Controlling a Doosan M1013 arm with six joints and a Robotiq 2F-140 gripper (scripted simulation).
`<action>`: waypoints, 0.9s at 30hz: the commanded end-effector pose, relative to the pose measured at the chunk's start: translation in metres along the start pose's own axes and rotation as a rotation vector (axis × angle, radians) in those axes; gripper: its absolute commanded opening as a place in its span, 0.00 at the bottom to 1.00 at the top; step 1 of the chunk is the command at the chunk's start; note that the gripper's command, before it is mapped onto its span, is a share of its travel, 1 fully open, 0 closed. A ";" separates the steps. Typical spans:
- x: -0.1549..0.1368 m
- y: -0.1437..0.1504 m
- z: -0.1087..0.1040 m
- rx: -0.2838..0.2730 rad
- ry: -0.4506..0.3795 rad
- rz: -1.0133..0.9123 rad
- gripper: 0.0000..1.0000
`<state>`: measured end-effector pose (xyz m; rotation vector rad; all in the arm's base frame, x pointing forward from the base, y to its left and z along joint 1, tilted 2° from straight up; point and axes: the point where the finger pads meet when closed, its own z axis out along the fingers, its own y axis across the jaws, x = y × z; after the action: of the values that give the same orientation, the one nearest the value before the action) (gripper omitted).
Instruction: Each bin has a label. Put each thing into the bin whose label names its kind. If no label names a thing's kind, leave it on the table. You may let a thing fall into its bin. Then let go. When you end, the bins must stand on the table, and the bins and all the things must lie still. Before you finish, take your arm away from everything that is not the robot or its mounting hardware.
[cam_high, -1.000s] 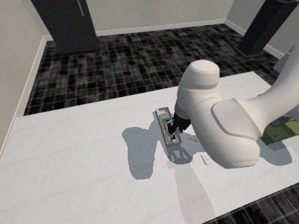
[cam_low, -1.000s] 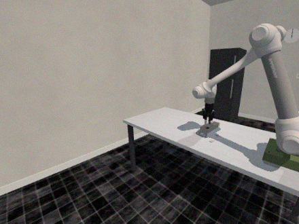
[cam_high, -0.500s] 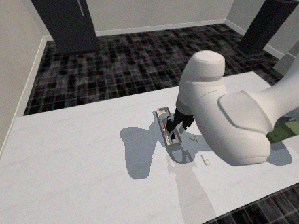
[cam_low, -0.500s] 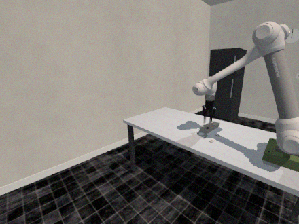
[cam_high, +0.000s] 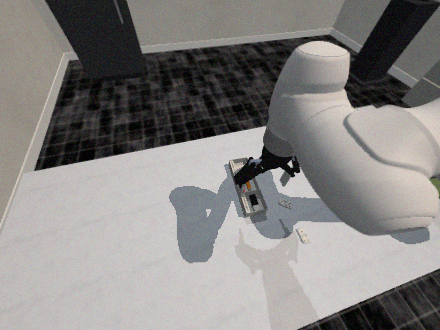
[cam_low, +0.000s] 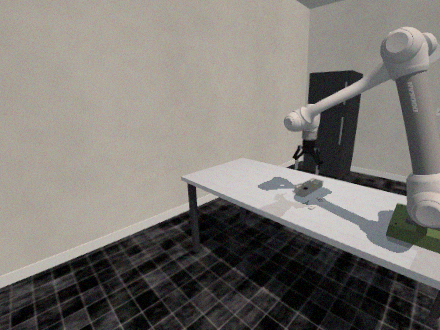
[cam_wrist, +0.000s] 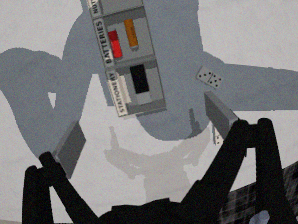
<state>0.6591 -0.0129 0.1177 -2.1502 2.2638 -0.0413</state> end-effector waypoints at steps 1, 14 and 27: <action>0.000 0.000 -0.013 0.000 0.000 0.000 1.00; 0.000 0.000 -0.057 0.000 0.000 0.000 1.00; 0.000 0.000 -0.059 0.000 0.000 0.000 1.00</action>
<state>0.6572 -0.0125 0.1770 -2.1503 2.2638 -0.0410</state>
